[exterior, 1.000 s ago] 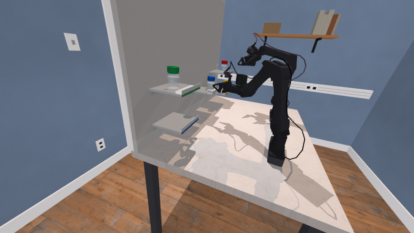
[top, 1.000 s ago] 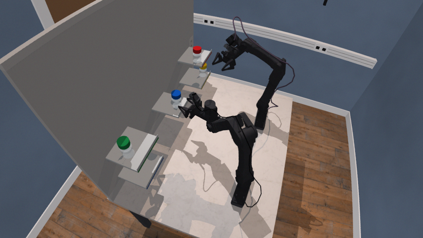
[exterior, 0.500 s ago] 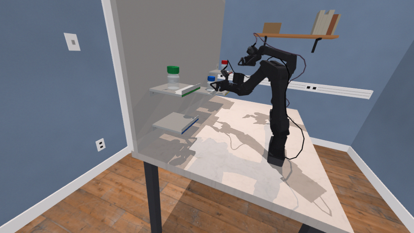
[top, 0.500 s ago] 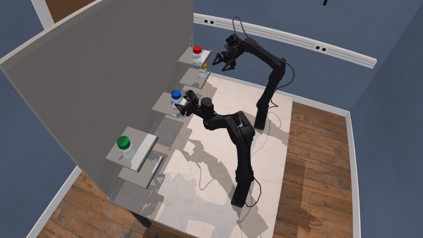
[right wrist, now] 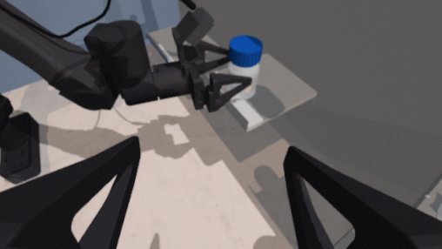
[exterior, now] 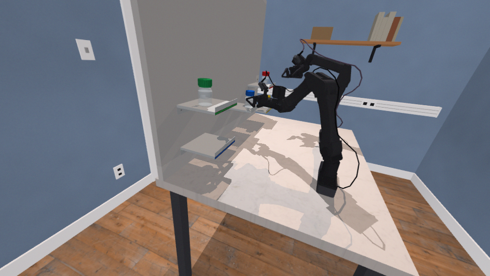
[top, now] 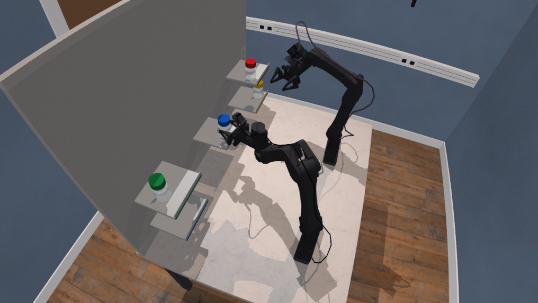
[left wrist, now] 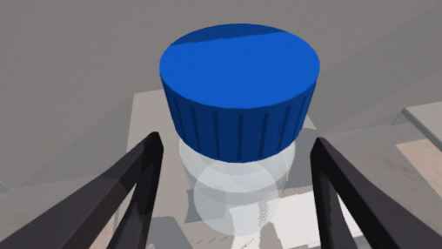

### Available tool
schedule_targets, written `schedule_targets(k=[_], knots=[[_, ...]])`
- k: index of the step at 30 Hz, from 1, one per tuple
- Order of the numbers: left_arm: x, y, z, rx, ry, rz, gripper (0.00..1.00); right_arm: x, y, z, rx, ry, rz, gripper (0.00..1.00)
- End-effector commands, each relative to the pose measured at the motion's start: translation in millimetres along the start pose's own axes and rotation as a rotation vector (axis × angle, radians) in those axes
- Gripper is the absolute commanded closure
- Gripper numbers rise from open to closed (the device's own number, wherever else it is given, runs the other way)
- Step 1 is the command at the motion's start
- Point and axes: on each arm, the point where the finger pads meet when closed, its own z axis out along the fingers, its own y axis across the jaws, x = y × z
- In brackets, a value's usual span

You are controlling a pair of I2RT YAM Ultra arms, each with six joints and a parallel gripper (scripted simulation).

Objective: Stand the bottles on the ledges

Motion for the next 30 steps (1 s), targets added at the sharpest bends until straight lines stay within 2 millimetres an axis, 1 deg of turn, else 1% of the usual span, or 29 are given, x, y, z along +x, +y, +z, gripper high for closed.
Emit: schedule_targets(k=[1,6,7,8,10,11,13,14,16,17,20,21,22,24,27,30], knots=[[-15.2,0.8,7.7,0.005,-0.025,-0.018,0.19,-6.8,1.7,-3.2,-0.013,-0.017,0.001,0.12],[-15.3,0.8,11.6,0.005,-0.026,-0.018,0.19,-6.8,1.7,-3.2,-0.013,-0.017,0.001,0.12],[-19.7,1.2,10.7,0.005,-0.033,-0.021,0.19,-6.8,1.7,-3.2,-0.013,-0.017,0.001,0.12],[-20.5,1.1,10.4,0.006,-0.034,-0.021,0.28,-6.8,1.7,-3.2,-0.013,-0.017,0.001,0.12],[-22.6,0.6,10.2,0.007,-0.043,-0.025,0.28,-6.8,1.7,-3.2,-0.013,-0.017,0.001,0.12],[-22.6,0.6,10.2,0.007,-0.043,-0.025,0.32,-6.8,1.7,-3.2,-0.013,-0.017,0.001,0.12],[-22.6,0.9,10.2,0.005,-0.043,-0.025,0.32,-6.8,1.7,-3.2,-0.013,-0.017,0.001,0.12],[-18.5,-0.2,8.2,0.003,-0.036,-0.017,0.36,-6.8,1.7,-3.2,-0.013,-0.017,0.001,0.12],[-18.5,-0.2,8.2,0.003,-0.036,-0.017,0.36,-5.9,5.2,-2.2,-0.018,-0.016,0.001,0.12],[-18.5,-0.2,8.2,0.003,-0.036,-0.017,0.40,-5.9,5.2,-2.2,-0.018,-0.016,0.001,0.12],[-18.5,-0.2,8.2,0.003,-0.036,-0.017,0.40,-5.9,5.2,-2.2,-0.018,-0.016,0.001,0.12],[-24.3,1.3,6.5,0.004,-0.047,-0.021,0.40,-5.9,5.2,-2.2,-0.018,-0.016,0.001,0.12],[-24.3,1.3,6.5,0.004,-0.047,-0.021,0.45,-5.9,5.2,-2.2,-0.018,-0.016,0.001,0.12],[-24.2,1.3,6.5,0.004,-0.047,-0.021,0.45,-5.9,5.2,-2.2,-0.018,-0.016,0.001,0.12],[-24.2,1.3,6.5,0.004,-0.047,-0.021,0.49,-5.9,5.2,-2.2,-0.018,-0.016,0.001,0.12],[-18.4,-0.1,7.2,0.003,-0.036,-0.017,0.83,-5.9,5.2,-2.2,-0.018,-0.016,0.001,0.12]])
